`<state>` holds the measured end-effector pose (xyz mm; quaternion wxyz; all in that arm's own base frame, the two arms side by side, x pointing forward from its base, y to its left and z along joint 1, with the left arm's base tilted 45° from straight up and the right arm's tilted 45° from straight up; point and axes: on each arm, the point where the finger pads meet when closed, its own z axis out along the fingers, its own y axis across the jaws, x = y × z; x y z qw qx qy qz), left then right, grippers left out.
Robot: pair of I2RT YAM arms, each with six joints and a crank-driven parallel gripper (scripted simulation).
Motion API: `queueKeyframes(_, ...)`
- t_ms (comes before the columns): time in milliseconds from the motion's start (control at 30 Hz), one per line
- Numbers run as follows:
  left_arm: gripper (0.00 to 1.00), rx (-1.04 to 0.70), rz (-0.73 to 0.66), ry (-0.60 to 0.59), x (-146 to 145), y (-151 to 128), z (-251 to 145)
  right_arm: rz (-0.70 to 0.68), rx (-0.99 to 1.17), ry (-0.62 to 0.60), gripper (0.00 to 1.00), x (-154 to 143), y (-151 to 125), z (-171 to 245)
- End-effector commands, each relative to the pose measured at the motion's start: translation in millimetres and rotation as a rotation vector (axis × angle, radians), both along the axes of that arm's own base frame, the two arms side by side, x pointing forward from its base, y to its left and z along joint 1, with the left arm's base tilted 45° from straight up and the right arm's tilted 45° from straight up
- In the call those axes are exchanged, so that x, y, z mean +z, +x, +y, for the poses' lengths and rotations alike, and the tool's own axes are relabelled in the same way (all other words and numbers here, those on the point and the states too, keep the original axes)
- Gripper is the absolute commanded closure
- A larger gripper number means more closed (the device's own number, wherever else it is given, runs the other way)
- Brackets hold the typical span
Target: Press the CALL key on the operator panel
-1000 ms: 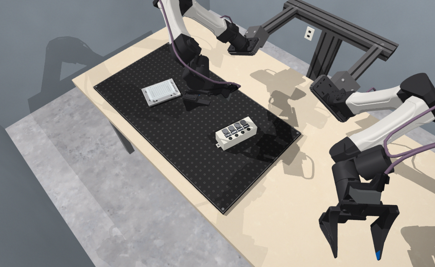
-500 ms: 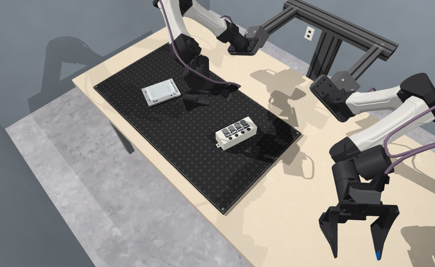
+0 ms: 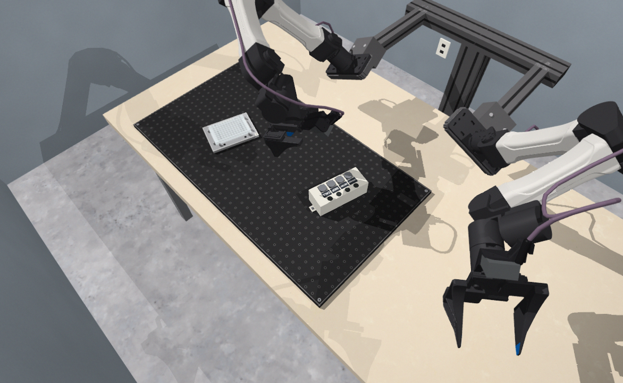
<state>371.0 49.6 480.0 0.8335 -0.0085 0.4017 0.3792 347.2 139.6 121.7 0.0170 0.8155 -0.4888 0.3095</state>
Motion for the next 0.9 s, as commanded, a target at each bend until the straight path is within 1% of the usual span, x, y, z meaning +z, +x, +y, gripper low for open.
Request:
queueKeyframes(0, 0.00, -0.010, 0.052, 0.023, -18, -16, -14, 0.045, -0.021, 0.274, 0.00, 5, -15, 8)
queueKeyframes(33, 0.00, -0.018, 0.086, 0.032, -31, -17, -20, 0.063, -0.024, 0.338, 0.00, 6, -22, 9)
queueKeyframes(100, 0.00, -0.018, 0.086, 0.032, -31, -17, -20, 0.063, -0.024, 0.338, 0.00, 6, -22, 9)
queueKeyframes(200, 0.00, -0.039, 0.181, 0.051, -69, -19, -35, 0.106, -0.025, 0.502, 0.00, 11, -39, 14)
queueKeyframes(333, 0.00, -0.089, 0.345, 0.074, -138, -25, -64, 0.143, -0.018, 0.708, 0.00, 24, -65, 17)
queueKeyframes(467, 0.00, -0.159, 0.543, 0.101, -222, -27, -101, 0.179, 0.007, 0.886, 0.00, 36, -90, 23)
queueKeyframes(600, 0.00, -0.259, 0.732, 0.134, -305, -37, -145, 0.214, 0.047, 1.051, 0.00, 49, -115, 29)
queueKeyframes(667, 0.00, -0.259, 0.732, 0.134, -305, -37, -145, 0.214, 0.047, 1.051, 0.00, 49, -115, 29)
queueKeyframes(767, 0.00, -0.323, 0.860, 0.177, -357, -43, -176, 0.226, 0.075, 1.139, 0.00, 57, -130, 31)
queueKeyframes(867, 0.00, -0.373, 0.975, 0.228, -401, -47, -200, 0.230, 0.095, 1.193, 0.00, 62, -141, 31)
